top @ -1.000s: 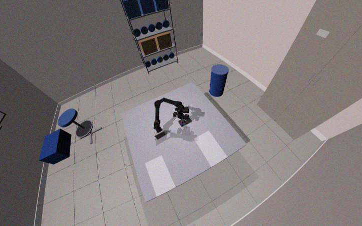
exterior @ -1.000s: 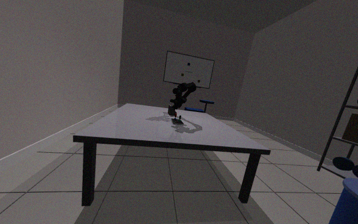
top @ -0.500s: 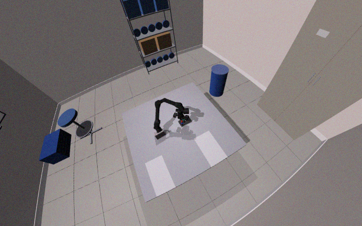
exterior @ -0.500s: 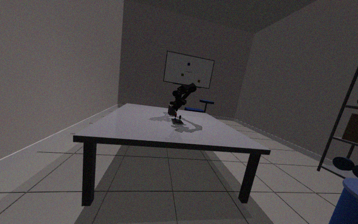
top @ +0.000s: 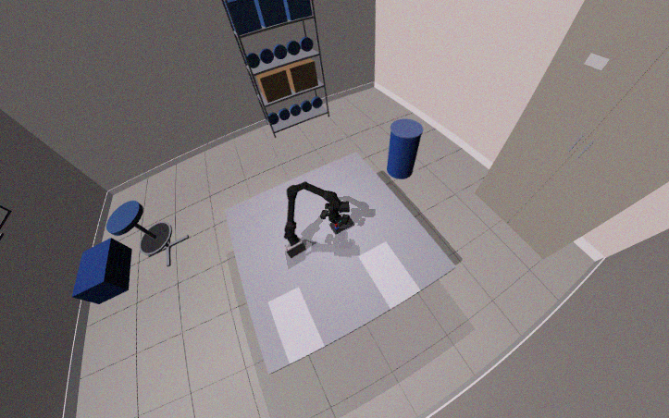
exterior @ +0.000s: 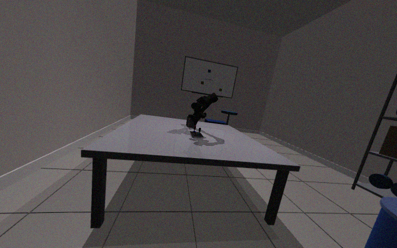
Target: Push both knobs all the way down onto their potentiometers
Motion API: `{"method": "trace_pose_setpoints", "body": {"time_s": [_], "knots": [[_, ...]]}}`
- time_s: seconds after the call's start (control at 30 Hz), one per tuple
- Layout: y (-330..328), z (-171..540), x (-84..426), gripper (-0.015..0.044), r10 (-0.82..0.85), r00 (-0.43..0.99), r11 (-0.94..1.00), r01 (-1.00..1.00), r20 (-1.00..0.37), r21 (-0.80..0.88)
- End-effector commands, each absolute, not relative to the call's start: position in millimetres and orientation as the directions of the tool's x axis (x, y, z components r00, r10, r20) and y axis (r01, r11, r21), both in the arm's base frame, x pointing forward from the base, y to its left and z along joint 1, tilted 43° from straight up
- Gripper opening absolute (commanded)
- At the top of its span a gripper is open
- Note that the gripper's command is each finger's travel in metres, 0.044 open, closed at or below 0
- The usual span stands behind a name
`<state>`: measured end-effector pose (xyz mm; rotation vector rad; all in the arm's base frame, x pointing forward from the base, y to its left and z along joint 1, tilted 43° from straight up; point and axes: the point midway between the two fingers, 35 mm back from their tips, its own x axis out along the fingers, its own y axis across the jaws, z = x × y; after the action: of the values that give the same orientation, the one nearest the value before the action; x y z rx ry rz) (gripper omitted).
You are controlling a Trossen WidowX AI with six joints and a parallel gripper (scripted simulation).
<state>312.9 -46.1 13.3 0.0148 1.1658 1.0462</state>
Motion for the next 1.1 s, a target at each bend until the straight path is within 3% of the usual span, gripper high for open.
{"method": "trace_pose_setpoints", "body": {"time_s": [0.0,1.07], "knots": [[-43.3,10.9,312.3,0.0000,0.679,0.005,0.556,-0.657,-0.735,0.510],[-39.5,6.8,312.3,0.0000,0.679,0.005,0.556,-0.657,-0.734,0.510]]}}
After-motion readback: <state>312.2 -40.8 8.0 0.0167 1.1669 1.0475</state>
